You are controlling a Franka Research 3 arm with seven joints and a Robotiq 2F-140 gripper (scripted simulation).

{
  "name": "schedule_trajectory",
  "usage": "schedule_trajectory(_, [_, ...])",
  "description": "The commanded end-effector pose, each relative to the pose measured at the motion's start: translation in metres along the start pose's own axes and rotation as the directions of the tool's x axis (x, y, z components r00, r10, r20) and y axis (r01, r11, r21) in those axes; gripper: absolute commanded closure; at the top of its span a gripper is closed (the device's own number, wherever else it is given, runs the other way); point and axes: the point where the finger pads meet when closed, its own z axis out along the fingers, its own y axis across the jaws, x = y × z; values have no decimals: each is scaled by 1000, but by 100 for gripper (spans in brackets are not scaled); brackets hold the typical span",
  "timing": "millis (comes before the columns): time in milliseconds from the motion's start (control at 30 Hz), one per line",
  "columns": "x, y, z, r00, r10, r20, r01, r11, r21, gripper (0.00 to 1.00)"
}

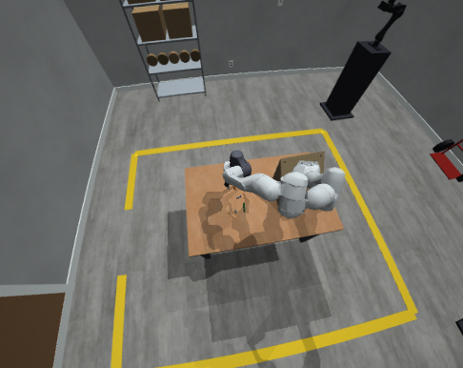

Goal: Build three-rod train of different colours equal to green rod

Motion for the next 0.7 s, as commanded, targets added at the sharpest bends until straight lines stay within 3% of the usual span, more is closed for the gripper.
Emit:
schedule_trajectory(0, [2,0,1,986,166,8,-166,986,-7,0])
schedule_trajectory(300, [9,2,2,961,276,3,-276,961,-8,0])
schedule_trajectory(333, [9,2,2,961,276,3,-276,961,-8,85])
schedule_trajectory(667, [9,2,2,961,276,3,-276,961,-8,85])
